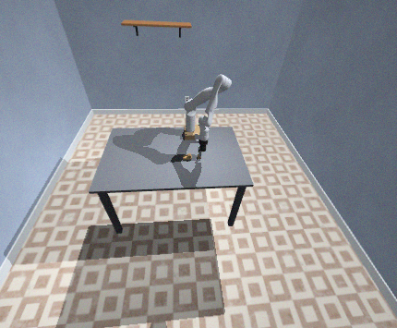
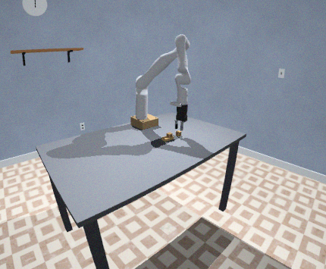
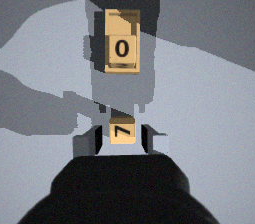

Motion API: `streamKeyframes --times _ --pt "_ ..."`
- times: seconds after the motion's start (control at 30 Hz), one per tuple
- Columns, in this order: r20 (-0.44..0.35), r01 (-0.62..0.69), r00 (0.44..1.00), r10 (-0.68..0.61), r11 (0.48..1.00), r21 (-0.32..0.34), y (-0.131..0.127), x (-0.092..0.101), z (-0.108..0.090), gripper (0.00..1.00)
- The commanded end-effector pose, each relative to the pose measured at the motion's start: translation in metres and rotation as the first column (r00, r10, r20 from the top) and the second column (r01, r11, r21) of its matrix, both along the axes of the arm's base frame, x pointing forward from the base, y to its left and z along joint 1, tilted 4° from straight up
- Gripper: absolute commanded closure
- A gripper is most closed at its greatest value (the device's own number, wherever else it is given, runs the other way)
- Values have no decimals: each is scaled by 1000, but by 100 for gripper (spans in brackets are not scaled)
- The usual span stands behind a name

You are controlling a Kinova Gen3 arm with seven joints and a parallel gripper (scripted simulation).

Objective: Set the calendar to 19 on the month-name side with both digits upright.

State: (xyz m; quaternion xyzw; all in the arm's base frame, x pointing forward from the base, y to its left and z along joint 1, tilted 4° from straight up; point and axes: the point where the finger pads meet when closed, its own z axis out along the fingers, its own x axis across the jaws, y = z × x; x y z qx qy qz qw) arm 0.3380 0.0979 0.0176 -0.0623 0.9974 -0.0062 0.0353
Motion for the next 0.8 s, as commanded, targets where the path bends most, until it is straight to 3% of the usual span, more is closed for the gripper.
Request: streamKeyframes --times 0.0,0.77 --pt "-2 4 1000 -4 1000 -2 -2 0 -2 13" --pt "-2 4 1000 -4 1000 -2 -2 0 -5 13"
